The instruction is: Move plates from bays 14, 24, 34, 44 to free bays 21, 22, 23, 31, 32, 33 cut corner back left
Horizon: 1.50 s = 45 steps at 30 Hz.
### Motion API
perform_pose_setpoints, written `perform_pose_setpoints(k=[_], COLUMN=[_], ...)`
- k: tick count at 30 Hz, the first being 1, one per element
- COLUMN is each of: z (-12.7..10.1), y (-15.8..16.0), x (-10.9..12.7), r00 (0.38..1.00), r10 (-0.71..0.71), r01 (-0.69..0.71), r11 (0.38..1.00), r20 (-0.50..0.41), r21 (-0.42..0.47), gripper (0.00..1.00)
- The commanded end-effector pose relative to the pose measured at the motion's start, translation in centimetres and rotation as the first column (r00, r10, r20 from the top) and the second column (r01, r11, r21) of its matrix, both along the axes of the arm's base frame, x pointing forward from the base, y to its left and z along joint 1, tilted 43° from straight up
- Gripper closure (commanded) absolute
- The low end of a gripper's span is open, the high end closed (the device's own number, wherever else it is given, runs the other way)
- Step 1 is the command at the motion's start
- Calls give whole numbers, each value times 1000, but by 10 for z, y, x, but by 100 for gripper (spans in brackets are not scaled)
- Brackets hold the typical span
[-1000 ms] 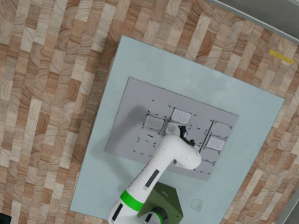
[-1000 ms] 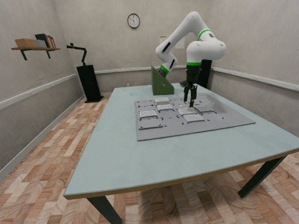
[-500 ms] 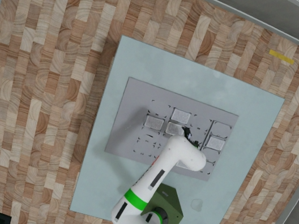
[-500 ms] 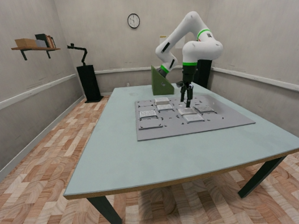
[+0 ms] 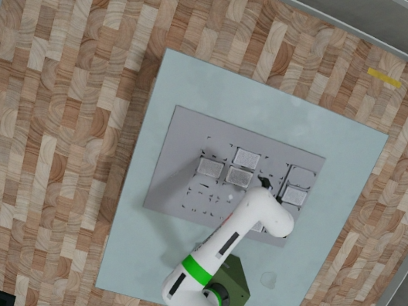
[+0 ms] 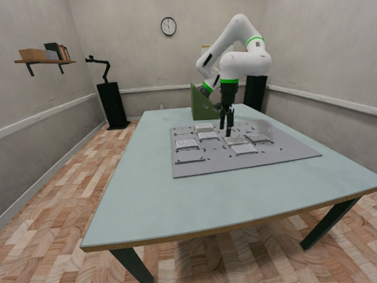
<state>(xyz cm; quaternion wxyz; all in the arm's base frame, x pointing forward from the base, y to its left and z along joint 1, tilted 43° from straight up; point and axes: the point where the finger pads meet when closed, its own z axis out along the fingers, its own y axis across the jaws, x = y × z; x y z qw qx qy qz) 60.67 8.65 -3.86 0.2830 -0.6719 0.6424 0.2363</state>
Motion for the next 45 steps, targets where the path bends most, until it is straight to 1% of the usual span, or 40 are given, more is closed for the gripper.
perform_pose_setpoints(k=[1,14,16,31,33,45], z=[-5,-40,-40,-81,-81,-114], y=[-7,-45,-45,-89,-89,-124], x=[1,5,5,9,9,12], r00=[1000,1000,1000,1000,1000,1000], r10=[-1,-1,-1,-1,-1,-1], r01=[1,1,1,1,1,1], r11=[1000,1000,1000,1000,1000,1000], r20=[2,2,2,2,2,2], r21=[-1,-1,-1,-1,-1,-1], gripper=[30,30,30,30,30,30])
